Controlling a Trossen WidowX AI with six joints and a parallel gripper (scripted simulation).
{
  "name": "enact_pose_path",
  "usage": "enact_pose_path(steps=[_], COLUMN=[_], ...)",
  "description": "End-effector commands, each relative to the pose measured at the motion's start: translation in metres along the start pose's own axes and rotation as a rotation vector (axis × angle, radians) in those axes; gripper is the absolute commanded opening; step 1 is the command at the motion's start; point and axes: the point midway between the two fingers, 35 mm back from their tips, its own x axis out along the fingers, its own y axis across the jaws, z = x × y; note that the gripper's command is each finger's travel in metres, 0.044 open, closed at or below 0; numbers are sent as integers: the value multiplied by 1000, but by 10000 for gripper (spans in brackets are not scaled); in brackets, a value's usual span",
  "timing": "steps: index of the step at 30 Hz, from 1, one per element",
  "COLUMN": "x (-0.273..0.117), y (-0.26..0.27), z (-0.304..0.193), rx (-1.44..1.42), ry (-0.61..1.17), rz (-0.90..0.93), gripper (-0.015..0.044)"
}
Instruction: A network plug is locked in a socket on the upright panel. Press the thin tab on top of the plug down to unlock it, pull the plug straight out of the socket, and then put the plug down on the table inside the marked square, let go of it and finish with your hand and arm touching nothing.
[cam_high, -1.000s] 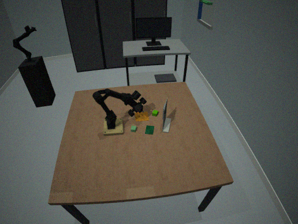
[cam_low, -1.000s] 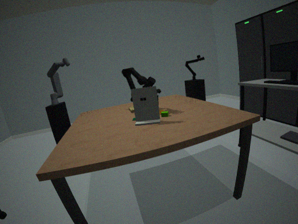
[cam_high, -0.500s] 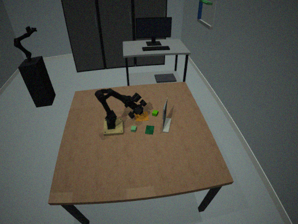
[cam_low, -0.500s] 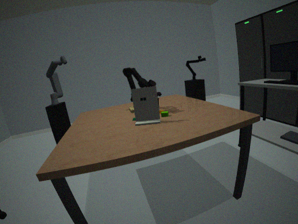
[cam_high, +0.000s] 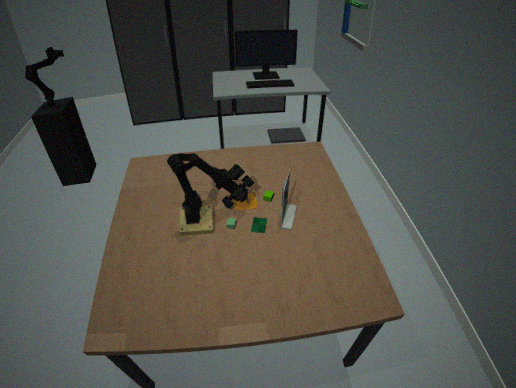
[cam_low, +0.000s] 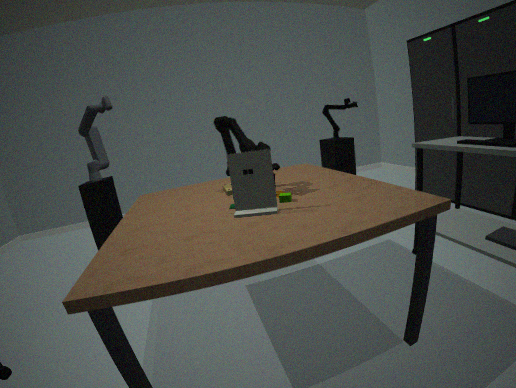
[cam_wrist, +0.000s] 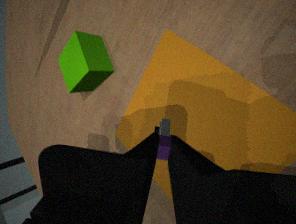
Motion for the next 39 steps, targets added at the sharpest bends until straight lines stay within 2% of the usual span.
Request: enact_pose_path(steps=[1,13,19,39], x=[2,2,2,-10], y=[-2,-1,-1,0], z=[0,1,1,0], rx=[-5,0,0,-2], ry=[4,0,0,2], rz=[-1,0,0,-1], gripper=[0,0,156,156])
